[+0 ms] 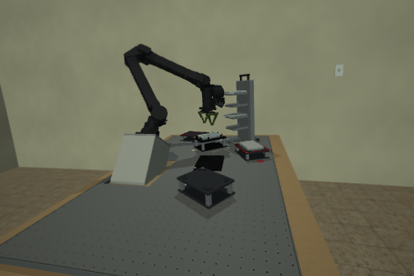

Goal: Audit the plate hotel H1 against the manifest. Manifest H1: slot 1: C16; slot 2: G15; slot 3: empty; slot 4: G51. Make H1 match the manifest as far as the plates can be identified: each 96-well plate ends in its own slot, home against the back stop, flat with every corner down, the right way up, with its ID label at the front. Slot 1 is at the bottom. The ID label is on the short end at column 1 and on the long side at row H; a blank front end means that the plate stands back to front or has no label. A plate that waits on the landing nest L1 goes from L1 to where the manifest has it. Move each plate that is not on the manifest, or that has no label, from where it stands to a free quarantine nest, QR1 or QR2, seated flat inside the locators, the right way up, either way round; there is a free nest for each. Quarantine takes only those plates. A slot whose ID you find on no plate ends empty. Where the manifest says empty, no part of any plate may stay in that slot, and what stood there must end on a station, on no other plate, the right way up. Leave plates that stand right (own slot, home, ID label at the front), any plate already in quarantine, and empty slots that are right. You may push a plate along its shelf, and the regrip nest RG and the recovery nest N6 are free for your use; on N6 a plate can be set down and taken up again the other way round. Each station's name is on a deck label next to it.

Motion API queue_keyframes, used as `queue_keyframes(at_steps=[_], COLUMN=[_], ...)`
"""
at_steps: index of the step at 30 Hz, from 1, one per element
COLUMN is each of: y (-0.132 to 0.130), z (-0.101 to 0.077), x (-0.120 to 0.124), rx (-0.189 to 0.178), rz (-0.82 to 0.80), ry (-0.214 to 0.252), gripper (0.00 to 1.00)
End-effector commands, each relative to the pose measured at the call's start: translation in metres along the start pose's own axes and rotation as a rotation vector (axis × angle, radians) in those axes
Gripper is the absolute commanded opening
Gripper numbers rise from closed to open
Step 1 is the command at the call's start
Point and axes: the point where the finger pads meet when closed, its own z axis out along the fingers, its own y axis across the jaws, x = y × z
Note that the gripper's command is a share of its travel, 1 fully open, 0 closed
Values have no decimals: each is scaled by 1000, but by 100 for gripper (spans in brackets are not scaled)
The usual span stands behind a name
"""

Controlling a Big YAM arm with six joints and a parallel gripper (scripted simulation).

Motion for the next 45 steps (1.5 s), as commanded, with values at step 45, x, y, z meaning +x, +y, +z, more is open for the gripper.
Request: queue_keyframes(at_steps=[45], y=[-17], z=[-105], x=[-3], rx=[2], rz=[0], ry=[-13], gripper=[100])
